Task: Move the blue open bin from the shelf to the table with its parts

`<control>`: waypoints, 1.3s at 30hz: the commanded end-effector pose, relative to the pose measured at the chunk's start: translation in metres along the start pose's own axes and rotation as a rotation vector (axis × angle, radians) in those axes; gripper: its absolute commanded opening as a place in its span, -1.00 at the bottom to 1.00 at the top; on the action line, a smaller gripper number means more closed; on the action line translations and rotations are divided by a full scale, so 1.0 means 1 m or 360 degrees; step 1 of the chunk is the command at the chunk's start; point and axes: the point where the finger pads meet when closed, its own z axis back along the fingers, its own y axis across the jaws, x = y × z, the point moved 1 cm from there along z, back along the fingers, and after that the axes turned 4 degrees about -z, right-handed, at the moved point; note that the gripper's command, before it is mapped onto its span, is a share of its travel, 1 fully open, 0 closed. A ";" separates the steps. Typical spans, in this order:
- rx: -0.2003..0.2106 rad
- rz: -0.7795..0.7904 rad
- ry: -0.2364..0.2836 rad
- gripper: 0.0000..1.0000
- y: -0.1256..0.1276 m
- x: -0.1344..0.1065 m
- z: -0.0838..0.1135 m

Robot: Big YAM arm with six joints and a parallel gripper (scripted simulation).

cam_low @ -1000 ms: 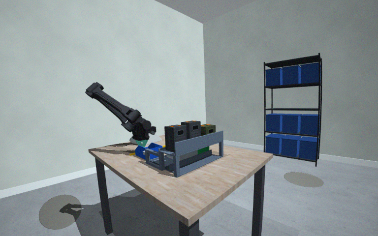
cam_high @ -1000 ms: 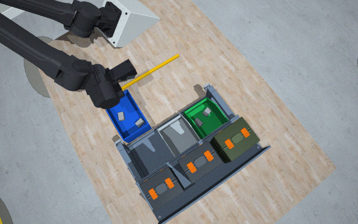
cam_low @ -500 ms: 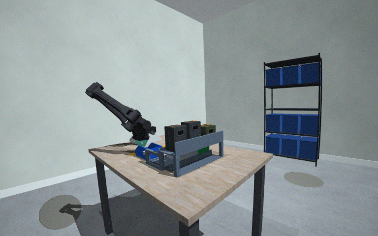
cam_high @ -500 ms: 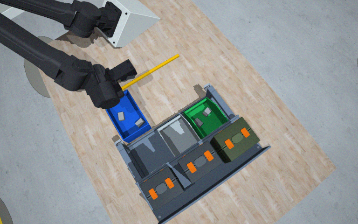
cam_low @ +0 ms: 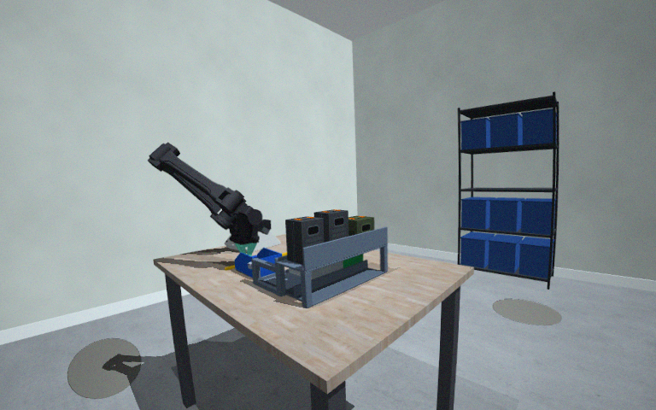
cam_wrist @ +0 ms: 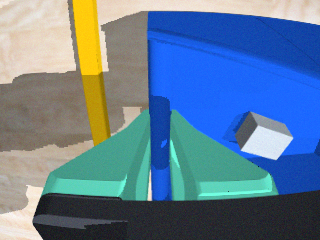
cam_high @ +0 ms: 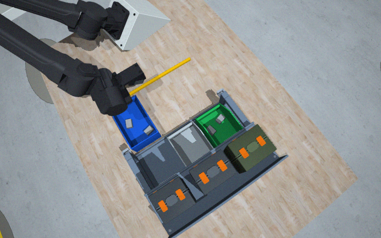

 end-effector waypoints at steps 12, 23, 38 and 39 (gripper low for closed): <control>-0.0004 0.0002 -0.0001 -1.00 -0.003 0.000 -0.003; -0.0001 0.0001 -0.0001 -1.00 -0.002 -0.001 -0.005; -0.0008 -0.0003 -0.0001 -1.00 -0.004 -0.001 -0.008; -0.0008 -0.0003 -0.0001 -1.00 -0.004 -0.001 -0.008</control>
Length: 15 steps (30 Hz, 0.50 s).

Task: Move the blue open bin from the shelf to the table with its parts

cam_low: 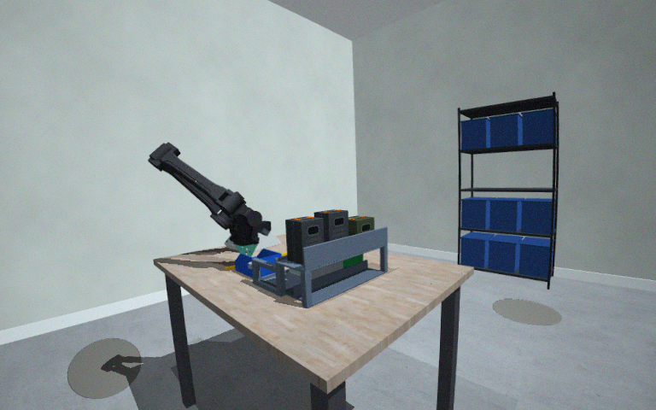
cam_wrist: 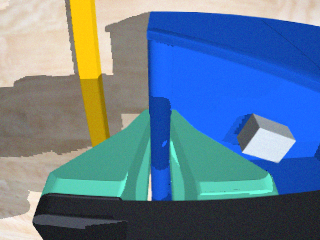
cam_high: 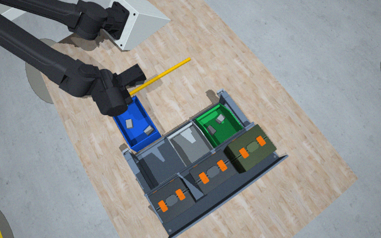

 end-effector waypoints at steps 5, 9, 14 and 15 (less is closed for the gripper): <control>-0.0008 0.0002 -0.0001 -1.00 -0.004 -0.001 -0.003; -0.0009 0.0003 -0.0001 -1.00 -0.004 -0.001 -0.003; -0.0009 0.0003 -0.0001 -1.00 -0.004 -0.001 -0.003; -0.0009 0.0003 -0.0001 -1.00 -0.004 -0.001 -0.003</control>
